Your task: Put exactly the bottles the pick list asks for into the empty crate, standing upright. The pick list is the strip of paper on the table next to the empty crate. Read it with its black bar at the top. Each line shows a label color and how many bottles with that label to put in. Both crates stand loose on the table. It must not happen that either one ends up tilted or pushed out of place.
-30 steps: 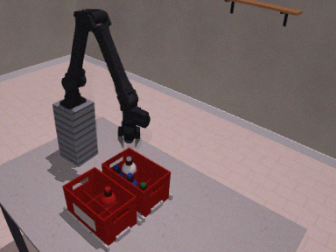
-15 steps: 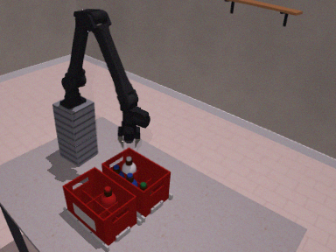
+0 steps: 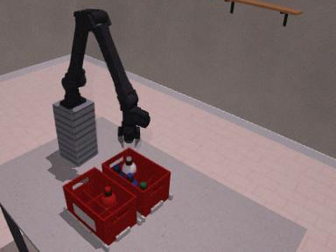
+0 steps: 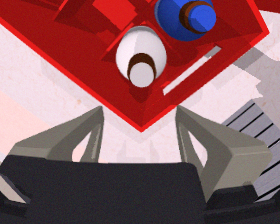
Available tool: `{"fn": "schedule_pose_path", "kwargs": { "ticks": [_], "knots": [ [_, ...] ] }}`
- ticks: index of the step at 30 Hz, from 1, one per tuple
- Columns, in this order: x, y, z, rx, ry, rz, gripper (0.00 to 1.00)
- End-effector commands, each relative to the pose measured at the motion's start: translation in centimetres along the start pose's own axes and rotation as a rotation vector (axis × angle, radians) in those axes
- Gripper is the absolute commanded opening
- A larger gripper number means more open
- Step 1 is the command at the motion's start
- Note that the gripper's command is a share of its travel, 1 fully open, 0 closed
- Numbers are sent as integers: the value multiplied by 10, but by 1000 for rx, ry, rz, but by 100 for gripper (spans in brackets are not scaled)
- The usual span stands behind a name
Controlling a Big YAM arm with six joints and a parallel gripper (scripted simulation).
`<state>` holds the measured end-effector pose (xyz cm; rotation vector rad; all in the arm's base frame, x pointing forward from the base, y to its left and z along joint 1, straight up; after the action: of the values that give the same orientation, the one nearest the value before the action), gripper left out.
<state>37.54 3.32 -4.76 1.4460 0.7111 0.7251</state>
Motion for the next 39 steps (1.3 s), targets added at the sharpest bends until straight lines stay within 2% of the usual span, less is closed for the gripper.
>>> {"fn": "schedule_pose_path", "kwargs": {
  "ticks": [1, 5, 8, 15, 18, 19, 21, 33, 35, 36, 38, 39],
  "knots": [
    [6, 4, 6, -15, -4, 13, 61],
    [11, 13, -15, -6, -4, 5, 61],
    [32, 27, -14, -28, -4, 29, 61],
    [55, 44, -37, -30, -4, 36, 61],
    [58, 46, -41, -29, -4, 35, 61],
    [51, 40, -52, -10, -4, 10, 61],
    [67, 54, -51, -29, -4, 37, 61],
    [105, 83, -93, -26, -4, 45, 61],
    [105, 83, -93, -26, -4, 45, 61],
    [103, 74, -99, -12, -4, 17, 61],
    [114, 90, -104, -25, -4, 47, 61],
    [117, 93, -108, -25, -4, 47, 61]
  ]
}}
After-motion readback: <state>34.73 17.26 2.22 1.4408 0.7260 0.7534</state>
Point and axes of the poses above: the point where the finger pads meet when closed, its own y axis back along the fingers, its own x axis across the jaws, z = x × y, the point moved 6 cm from there along y, back along the fingers, and after that the axes turned 10 degrees about y, right-handed, at the moved point
